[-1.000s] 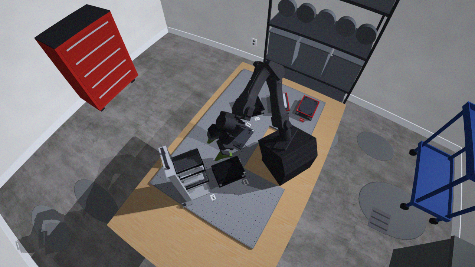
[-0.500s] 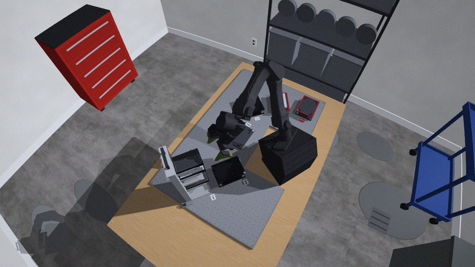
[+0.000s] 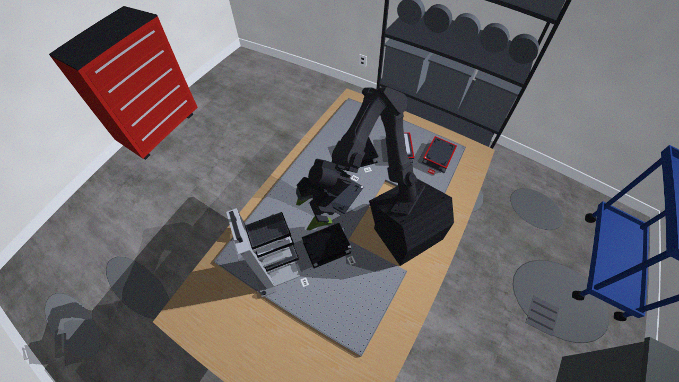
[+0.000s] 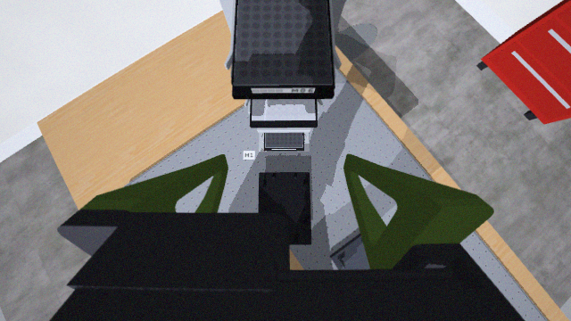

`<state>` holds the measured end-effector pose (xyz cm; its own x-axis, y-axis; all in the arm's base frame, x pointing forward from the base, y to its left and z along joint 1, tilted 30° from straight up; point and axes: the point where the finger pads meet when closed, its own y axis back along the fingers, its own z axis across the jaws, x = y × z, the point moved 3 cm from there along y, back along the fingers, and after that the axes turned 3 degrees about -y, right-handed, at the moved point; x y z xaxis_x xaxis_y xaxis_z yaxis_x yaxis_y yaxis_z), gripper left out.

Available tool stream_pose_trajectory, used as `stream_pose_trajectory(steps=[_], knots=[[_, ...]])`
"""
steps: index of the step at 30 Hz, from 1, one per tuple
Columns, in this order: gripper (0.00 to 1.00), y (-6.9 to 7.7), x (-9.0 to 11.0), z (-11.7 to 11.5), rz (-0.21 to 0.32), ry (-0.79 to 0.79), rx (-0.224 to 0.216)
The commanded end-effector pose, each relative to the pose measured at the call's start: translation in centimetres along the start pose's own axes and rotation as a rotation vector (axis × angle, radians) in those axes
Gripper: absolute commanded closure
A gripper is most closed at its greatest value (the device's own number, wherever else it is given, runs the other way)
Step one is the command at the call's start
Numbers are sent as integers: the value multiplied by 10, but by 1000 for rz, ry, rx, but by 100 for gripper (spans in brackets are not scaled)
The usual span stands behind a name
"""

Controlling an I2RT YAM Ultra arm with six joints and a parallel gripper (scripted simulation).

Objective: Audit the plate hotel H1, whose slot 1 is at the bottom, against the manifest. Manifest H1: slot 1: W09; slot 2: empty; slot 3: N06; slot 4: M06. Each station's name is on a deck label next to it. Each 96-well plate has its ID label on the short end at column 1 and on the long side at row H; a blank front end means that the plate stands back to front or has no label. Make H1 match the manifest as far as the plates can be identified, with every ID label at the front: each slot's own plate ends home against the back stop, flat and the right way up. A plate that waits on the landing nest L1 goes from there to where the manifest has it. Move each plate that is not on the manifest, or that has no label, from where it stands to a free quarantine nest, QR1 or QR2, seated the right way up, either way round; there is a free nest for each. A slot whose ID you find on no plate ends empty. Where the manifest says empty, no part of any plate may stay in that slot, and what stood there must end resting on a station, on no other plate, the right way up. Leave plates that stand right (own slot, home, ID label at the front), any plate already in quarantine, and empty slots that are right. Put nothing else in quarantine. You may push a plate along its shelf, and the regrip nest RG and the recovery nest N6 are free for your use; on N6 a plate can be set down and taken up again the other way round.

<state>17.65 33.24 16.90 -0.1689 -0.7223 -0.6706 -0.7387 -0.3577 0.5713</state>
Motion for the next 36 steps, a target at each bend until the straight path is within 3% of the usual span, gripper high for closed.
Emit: stream_pose_trajectory(steps=[1, 22, 23, 25, 27, 36], knots=[[0, 3, -7, 1, -17, -5, -11], [0, 3, -7, 1, -17, -5, -11], [0, 12, -17, 0, -46, -16, -23], [0, 12, -17, 0, -46, -16, -23], [0, 10, 4, 3, -9, 5, -20], [0, 20, 15, 1, -9, 5, -11]])
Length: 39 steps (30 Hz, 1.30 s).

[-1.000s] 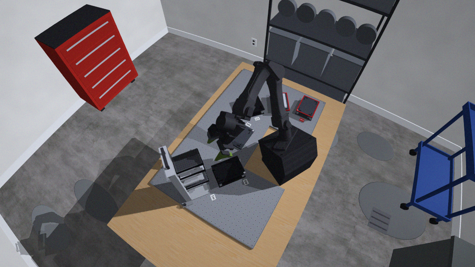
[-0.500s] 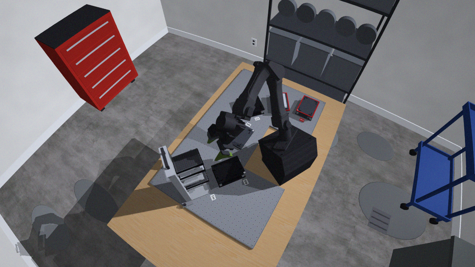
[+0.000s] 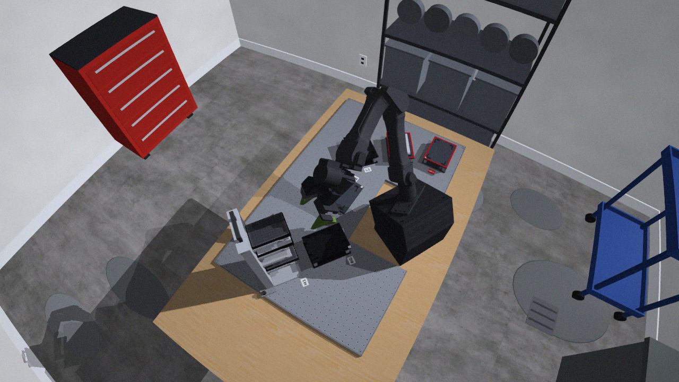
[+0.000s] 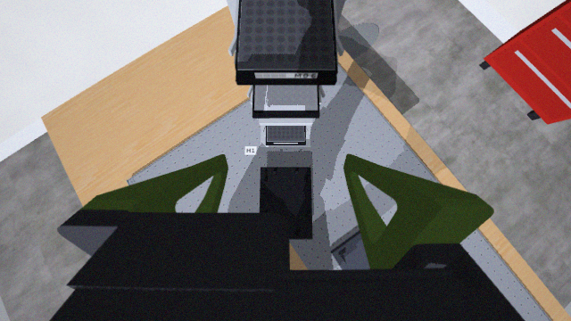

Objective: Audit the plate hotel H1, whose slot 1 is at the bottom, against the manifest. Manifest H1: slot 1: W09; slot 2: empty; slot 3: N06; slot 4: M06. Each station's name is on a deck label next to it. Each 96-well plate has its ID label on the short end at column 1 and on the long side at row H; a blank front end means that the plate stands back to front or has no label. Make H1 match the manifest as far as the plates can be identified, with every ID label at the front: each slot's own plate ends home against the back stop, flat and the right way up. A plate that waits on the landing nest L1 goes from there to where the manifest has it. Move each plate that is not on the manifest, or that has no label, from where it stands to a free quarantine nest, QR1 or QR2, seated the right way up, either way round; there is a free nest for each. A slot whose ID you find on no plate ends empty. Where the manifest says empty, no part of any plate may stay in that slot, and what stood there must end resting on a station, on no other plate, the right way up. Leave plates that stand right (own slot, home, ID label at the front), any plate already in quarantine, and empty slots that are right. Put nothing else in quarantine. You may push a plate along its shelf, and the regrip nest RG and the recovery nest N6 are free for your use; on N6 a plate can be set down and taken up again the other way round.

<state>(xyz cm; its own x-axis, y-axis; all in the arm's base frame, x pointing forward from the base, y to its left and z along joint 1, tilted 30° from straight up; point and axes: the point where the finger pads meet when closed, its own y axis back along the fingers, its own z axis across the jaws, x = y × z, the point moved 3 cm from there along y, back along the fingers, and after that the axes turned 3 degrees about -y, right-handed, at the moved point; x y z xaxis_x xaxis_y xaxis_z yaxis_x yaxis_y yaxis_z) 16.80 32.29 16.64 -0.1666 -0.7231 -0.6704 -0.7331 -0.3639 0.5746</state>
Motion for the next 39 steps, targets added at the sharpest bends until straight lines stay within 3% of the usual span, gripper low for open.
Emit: stream_pose_trajectory(steps=[1, 8, 24, 29, 39], knots=[[0, 13, 6, 0, -7, 3, -2], [0, 18, 12, -1, -7, 3, -2], [0, -1, 25, -1, -18, -1, -9], [0, -14, 37, 0, 10, 10, -1], [0, -24, 48, -1, 10, 10, -2]])
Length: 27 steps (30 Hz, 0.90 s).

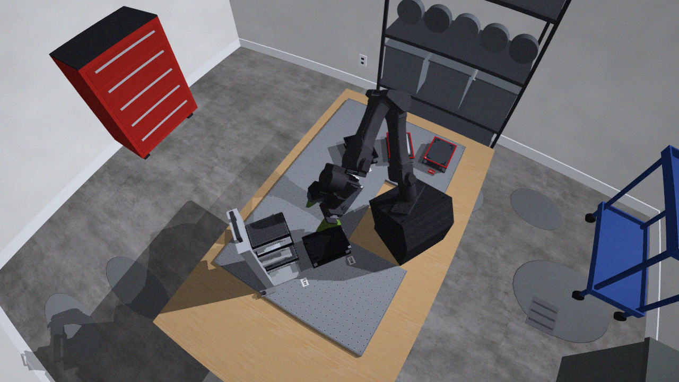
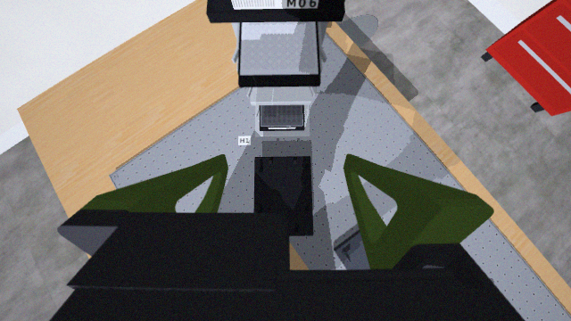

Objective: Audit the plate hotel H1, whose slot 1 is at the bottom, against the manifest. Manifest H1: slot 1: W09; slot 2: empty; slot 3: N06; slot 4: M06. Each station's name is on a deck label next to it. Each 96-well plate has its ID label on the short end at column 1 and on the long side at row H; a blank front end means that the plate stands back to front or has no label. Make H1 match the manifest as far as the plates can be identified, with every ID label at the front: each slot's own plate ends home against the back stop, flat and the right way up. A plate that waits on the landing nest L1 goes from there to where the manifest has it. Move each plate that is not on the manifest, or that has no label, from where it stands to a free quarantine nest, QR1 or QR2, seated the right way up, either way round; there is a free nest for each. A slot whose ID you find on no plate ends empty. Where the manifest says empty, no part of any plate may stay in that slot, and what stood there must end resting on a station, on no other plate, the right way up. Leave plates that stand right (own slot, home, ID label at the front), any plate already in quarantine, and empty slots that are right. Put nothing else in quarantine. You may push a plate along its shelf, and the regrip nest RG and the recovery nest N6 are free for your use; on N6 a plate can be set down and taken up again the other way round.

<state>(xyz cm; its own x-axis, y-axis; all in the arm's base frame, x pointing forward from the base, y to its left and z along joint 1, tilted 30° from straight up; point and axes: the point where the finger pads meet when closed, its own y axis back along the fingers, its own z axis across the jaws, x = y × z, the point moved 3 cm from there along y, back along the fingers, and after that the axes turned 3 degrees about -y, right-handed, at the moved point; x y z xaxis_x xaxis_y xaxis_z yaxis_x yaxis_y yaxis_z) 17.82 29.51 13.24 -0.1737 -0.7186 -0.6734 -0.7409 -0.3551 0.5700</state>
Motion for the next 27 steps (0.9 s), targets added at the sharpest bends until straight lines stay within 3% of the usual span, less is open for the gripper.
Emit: stream_pose_trajectory(steps=[1, 14, 16, 27], knots=[[0, -7, 7, 6, 8, 18, -14], [0, -22, 23, 5, 8, 18, -15], [0, -23, 2, 3, -27, -6, -12], [0, -34, -8, 5, -29, -4, -14]])
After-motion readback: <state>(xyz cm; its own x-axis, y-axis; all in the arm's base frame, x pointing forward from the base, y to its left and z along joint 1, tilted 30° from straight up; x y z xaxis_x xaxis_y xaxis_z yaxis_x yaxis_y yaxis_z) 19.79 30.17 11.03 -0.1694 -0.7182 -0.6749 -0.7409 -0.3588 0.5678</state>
